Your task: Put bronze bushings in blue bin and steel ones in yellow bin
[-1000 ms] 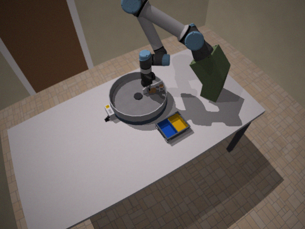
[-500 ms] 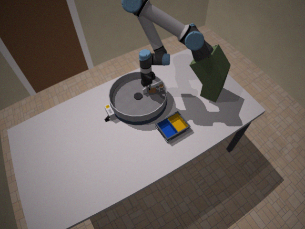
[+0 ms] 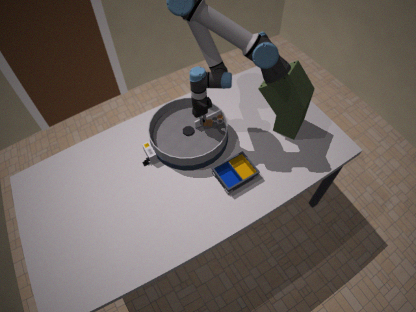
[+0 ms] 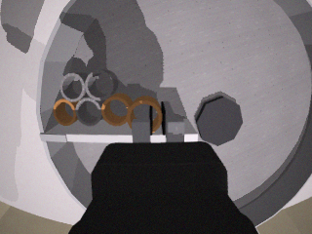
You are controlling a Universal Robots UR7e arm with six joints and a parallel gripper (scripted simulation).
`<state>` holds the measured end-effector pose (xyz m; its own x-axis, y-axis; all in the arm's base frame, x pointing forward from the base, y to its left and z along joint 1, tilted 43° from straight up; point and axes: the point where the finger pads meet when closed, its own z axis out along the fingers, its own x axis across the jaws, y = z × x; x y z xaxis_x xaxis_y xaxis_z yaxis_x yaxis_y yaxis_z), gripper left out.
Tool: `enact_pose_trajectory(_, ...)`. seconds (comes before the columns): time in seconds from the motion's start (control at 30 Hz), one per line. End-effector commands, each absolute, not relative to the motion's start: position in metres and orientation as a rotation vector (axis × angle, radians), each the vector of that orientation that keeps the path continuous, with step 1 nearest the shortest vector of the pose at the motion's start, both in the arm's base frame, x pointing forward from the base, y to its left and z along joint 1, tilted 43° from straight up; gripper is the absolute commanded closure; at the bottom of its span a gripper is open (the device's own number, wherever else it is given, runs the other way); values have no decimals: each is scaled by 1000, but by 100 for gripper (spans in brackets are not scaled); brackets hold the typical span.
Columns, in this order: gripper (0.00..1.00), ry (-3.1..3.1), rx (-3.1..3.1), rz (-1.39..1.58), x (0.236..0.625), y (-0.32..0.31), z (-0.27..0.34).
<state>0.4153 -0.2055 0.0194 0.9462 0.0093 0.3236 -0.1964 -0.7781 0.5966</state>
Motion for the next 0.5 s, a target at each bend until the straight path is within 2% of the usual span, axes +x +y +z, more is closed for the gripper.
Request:
enact_pose_trajectory(0.0,100,-131,2432,410,415,-205,20)
enact_pose_trajectory(0.47,100,-131,2432,410,414,-202,24)
